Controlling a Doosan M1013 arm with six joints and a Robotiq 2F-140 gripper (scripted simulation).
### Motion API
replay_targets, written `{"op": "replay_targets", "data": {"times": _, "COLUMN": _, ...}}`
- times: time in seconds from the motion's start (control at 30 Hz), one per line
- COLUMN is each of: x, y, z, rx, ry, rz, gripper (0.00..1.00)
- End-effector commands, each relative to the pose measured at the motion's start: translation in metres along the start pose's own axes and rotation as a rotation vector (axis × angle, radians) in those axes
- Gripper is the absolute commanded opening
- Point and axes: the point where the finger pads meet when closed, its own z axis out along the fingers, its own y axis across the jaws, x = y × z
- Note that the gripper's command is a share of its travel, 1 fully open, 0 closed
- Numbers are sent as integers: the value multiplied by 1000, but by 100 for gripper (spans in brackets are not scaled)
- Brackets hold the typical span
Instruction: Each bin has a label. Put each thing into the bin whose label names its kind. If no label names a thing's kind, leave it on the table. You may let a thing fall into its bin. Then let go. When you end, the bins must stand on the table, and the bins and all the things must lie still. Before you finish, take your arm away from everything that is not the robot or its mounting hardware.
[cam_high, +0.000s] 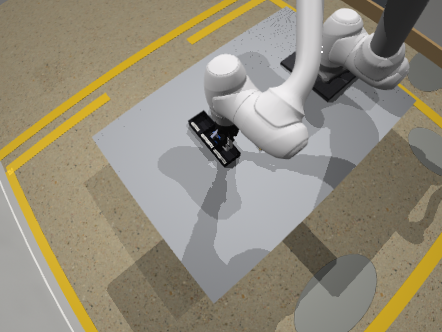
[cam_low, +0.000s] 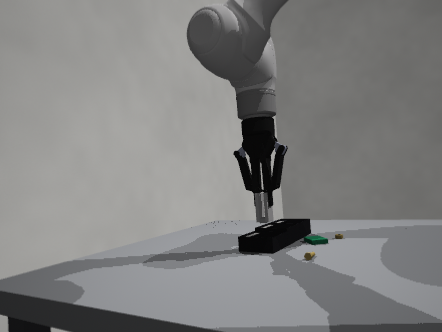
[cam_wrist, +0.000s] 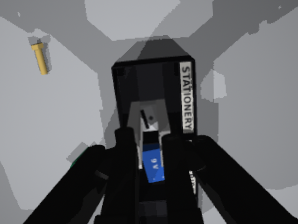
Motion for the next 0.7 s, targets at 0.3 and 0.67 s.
{"op": "replay_targets", "data": {"times": 0.3, "x": 0, "y": 0, "z": 18, "rx": 0, "ry": 0, "rz": 0, "gripper": 6}}
{"op": "replay_targets", "data": {"times": 0.67, "x": 0, "y": 0, "z": 36, "rx": 0, "ry": 0, "rz": 0, "gripper": 6}}
